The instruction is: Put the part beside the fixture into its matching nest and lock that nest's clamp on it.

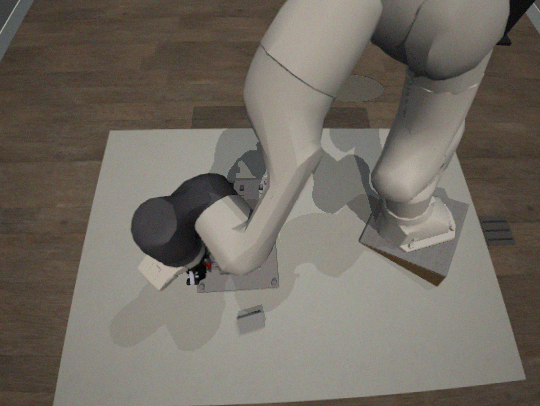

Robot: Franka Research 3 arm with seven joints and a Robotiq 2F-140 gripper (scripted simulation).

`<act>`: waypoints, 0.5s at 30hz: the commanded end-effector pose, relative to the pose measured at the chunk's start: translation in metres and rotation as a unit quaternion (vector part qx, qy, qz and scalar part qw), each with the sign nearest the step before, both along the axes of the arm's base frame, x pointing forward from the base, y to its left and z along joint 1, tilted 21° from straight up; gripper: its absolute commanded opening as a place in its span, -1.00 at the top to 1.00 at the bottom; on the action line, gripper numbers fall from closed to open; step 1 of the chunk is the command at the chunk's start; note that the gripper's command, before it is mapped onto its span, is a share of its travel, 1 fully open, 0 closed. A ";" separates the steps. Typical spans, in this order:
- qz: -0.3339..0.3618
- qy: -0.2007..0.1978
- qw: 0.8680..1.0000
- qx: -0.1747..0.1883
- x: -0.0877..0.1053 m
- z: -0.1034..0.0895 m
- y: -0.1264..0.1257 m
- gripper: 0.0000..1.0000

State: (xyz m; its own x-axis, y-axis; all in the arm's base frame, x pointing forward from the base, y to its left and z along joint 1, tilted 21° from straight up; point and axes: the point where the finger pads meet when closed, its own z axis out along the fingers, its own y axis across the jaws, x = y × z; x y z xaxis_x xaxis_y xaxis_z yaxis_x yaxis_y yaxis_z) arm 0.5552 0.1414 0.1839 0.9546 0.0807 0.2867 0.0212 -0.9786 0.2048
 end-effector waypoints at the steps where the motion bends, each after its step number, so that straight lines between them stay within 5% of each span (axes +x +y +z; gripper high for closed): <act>1: -0.001 -0.001 1.000 0.000 0.000 0.002 0.000 1.00; 15: -0.001 -0.001 1.000 0.000 -0.004 0.007 0.001 1.00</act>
